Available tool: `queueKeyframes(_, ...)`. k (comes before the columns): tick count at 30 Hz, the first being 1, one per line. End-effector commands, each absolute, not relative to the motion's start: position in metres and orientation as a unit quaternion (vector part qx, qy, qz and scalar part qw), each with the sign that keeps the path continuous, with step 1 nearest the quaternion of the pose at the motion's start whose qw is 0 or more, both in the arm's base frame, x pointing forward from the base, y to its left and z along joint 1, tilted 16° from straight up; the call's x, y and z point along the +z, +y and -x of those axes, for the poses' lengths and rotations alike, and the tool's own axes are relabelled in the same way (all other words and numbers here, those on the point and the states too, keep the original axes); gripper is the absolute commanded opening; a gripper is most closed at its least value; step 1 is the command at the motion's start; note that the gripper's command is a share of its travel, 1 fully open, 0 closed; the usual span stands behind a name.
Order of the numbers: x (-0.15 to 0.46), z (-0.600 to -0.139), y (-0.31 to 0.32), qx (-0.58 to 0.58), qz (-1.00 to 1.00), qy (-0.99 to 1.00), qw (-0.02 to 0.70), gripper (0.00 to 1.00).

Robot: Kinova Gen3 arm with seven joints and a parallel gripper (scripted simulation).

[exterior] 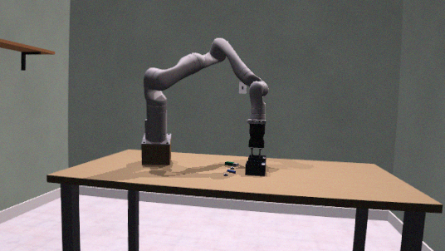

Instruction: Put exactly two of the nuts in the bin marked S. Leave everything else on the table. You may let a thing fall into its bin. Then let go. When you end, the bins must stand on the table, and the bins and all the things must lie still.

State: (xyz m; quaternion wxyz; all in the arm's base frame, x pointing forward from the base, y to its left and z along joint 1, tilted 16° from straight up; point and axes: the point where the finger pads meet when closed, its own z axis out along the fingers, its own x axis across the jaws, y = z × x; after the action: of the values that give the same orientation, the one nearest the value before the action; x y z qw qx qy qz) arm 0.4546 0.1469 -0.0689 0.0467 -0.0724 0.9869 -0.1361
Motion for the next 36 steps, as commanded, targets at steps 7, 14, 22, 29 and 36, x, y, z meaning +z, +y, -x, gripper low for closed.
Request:
queueKeyframes(7, -0.057, -0.454, 0.152, -0.134, 0.073, 0.987, 0.048, 0.64)
queueKeyframes(14, -0.049, -0.453, 0.154, -0.134, 0.073, 0.987, 0.048, 0.64)
queueKeyframes(22, -0.026, -0.45, 0.16, -0.134, 0.073, 0.987, 0.048, 0.64)
queueKeyframes(29, -0.026, -0.45, 0.161, -0.134, 0.073, 0.987, 0.048, 0.64)
queueKeyframes(36, -0.021, -0.443, 0.137, -0.138, 0.147, 0.979, 0.038, 0.64)
